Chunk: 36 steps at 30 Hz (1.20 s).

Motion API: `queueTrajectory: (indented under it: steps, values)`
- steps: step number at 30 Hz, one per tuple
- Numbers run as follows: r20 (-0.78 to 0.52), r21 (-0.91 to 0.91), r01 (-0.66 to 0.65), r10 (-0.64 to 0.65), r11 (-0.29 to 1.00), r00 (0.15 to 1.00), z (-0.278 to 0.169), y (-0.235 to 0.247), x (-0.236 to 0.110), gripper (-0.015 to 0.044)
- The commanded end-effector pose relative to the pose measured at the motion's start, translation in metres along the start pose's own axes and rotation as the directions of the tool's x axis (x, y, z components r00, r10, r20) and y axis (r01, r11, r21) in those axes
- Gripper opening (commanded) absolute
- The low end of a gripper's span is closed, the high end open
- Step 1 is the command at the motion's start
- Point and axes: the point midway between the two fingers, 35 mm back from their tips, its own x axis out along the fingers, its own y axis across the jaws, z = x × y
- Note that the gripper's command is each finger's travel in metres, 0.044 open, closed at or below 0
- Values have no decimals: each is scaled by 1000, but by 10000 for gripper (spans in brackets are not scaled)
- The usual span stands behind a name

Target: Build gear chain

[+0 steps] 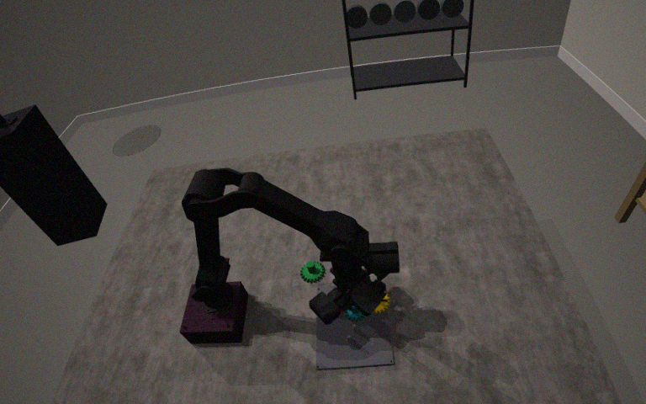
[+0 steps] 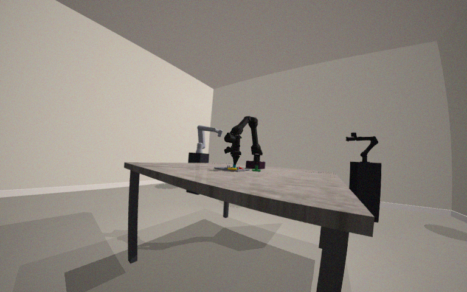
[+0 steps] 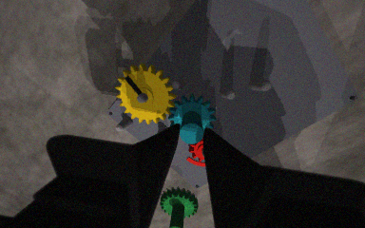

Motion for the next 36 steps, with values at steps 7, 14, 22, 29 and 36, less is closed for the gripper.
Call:
queueTrajectory:
  steps: [7, 14, 22, 29, 36]
  values:
    - [2, -66, -3, 3, 998, 1000, 2, 1, -33, 140]
    - [-2, -65, 3, -3, 998, 1000, 1, 0, -51, 193]
    - [-2, -65, 3, -3, 998, 1000, -2, -3, -90, 402]
    - [-2, -65, 3, -3, 998, 1000, -2, -3, -90, 440]
    - [-2, -65, 3, -3, 998, 1000, -2, -3, -90, 440]
